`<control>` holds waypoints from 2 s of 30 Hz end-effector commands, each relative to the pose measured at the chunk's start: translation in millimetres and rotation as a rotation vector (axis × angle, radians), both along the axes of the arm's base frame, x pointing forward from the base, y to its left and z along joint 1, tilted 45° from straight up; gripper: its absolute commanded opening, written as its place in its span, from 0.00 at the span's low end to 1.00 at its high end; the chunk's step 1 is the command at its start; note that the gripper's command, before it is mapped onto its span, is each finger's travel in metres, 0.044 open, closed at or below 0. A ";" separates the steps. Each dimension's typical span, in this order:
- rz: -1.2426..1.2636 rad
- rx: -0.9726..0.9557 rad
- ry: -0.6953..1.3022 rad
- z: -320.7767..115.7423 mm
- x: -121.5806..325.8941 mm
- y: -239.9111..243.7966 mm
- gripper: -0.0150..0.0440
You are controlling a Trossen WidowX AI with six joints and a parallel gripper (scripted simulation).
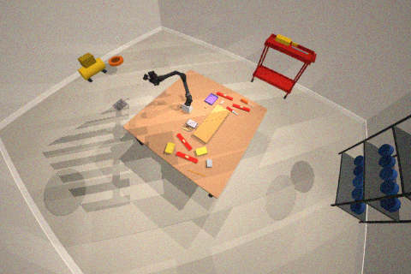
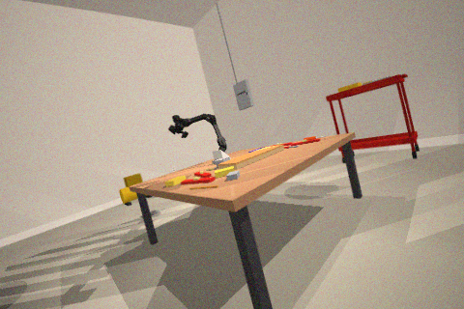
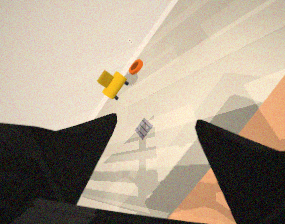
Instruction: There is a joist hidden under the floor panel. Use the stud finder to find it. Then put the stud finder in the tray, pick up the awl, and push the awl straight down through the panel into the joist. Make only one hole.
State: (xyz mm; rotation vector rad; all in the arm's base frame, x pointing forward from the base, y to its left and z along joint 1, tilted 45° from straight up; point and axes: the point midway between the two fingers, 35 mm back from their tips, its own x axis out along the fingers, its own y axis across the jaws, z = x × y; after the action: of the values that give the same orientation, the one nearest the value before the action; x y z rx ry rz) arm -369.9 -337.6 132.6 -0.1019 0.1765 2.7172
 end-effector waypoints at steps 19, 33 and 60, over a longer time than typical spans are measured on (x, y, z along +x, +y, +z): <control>0.843 0.728 -0.548 -113.6 172.7 -111.9 1.00; 1.533 1.498 -0.824 -195.0 367.3 -81.9 1.00; 2.734 2.928 -1.329 -206.0 579.0 232.3 1.00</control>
State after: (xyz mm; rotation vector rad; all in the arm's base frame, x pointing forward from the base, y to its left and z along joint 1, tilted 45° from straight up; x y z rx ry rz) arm 203.9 -145.4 -83.6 0.3588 1.6564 0.6147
